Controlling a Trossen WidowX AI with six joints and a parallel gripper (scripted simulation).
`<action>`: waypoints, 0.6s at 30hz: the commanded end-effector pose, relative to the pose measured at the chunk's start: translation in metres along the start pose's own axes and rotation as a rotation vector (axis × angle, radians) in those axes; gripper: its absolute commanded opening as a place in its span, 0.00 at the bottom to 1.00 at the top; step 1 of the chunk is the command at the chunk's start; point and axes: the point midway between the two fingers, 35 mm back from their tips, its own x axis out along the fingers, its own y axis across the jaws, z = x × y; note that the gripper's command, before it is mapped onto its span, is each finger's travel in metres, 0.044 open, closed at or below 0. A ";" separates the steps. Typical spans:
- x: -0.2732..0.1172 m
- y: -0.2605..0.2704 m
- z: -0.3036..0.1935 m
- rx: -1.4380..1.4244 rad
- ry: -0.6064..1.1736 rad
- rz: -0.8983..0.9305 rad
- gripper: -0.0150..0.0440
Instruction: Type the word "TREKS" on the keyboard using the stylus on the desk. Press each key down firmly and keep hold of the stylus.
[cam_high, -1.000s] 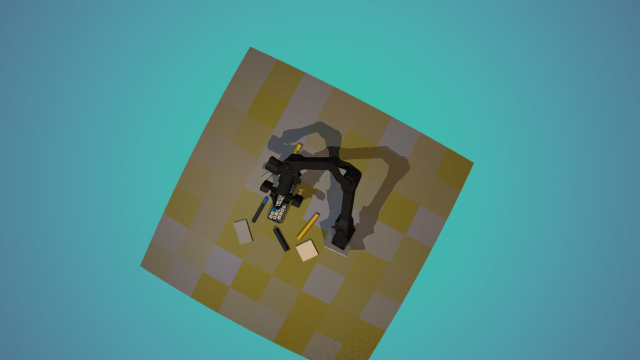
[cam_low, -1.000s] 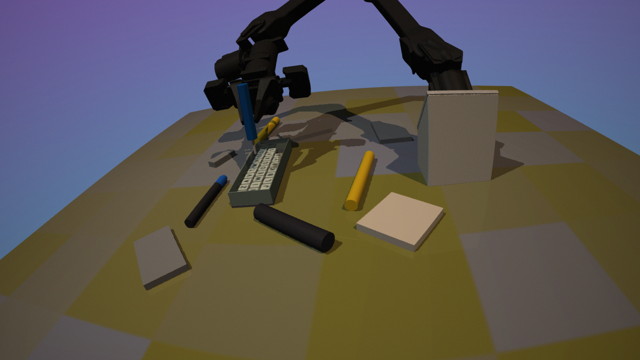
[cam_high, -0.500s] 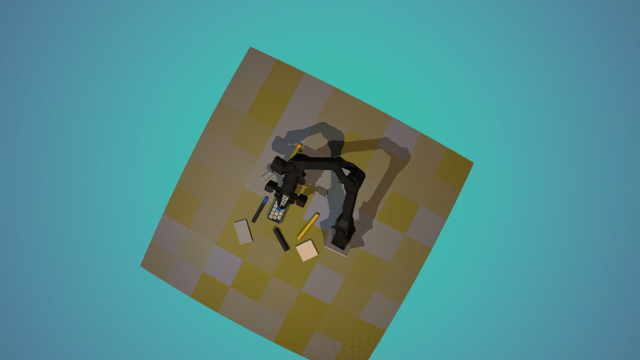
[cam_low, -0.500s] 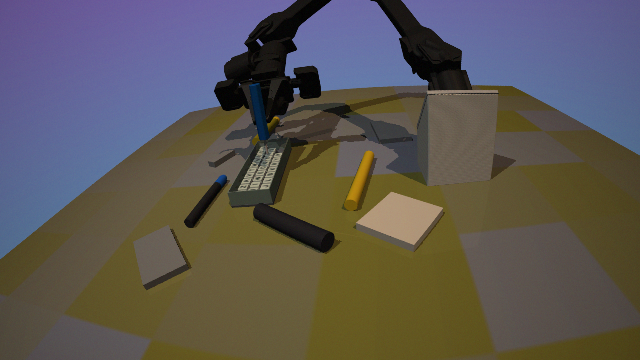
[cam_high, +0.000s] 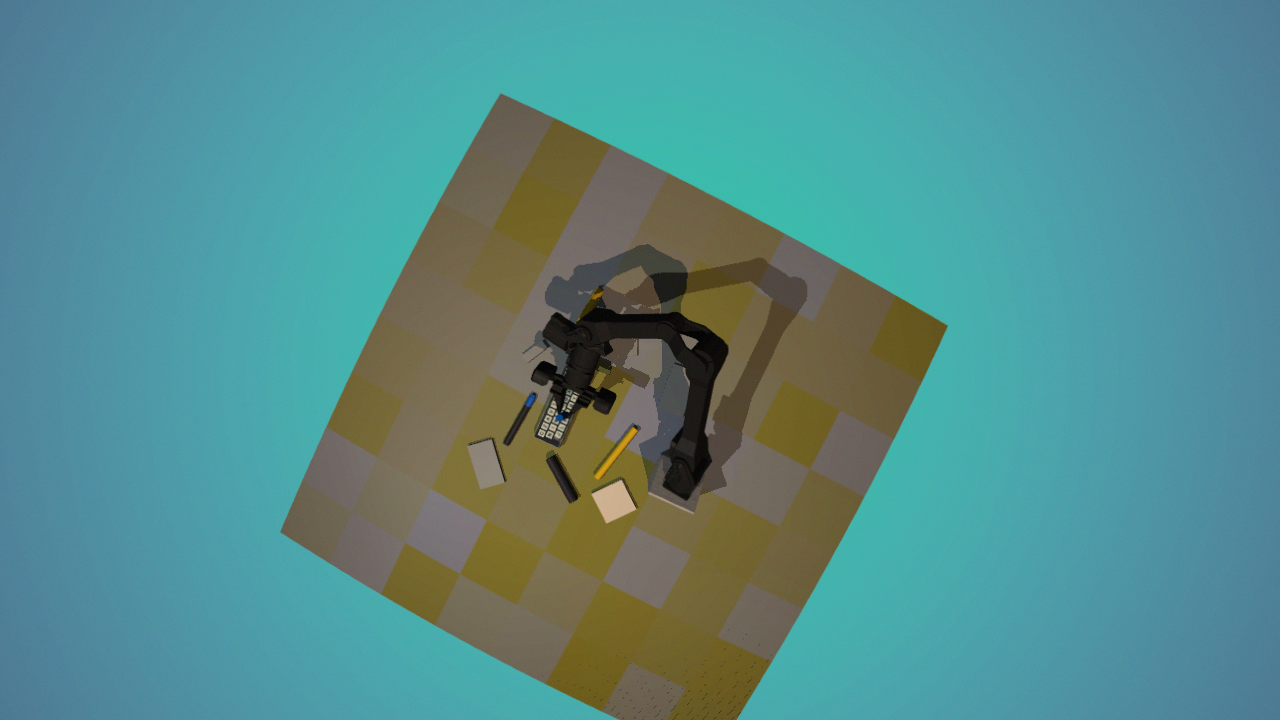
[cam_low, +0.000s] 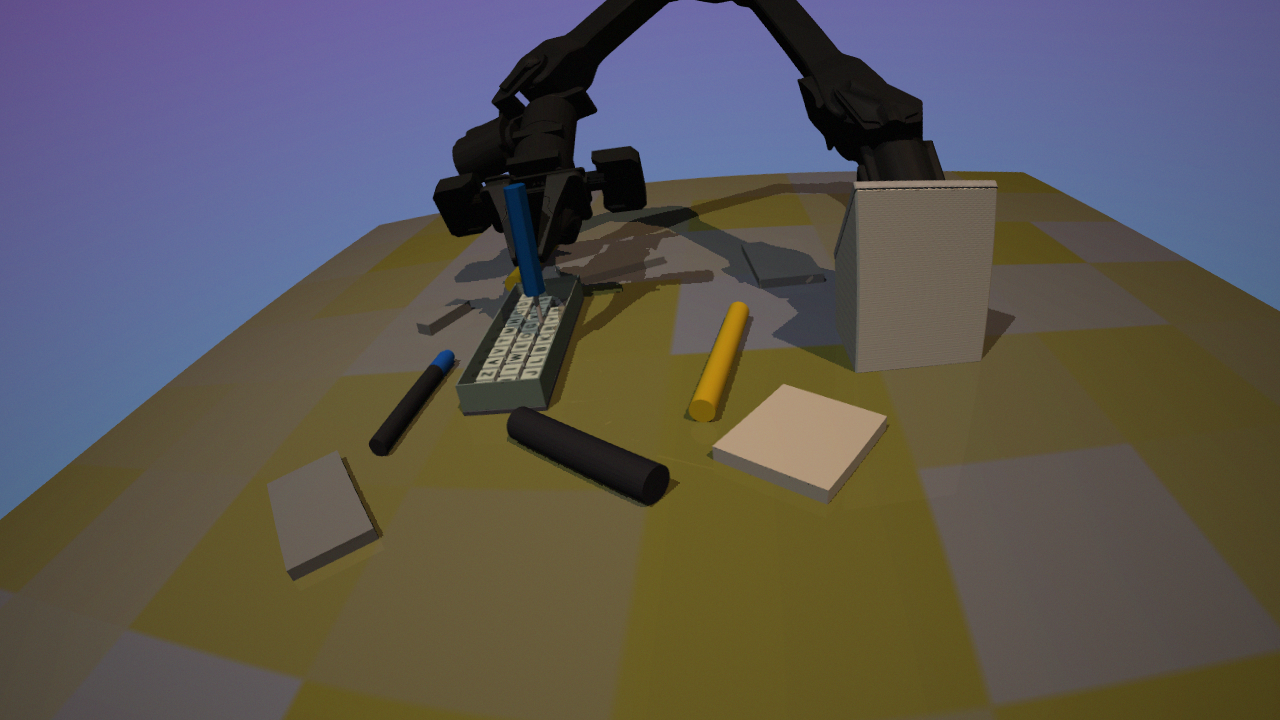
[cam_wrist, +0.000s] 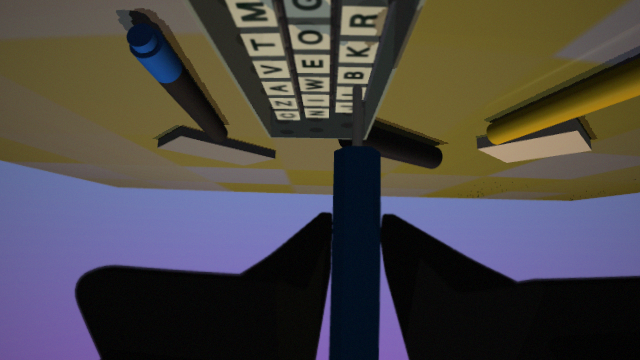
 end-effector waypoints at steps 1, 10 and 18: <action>0.000 0.000 0.002 -0.001 -0.003 0.001 0.39; 0.002 0.000 0.005 -0.001 -0.003 0.001 0.39; 0.003 0.000 0.008 -0.001 -0.003 0.001 0.39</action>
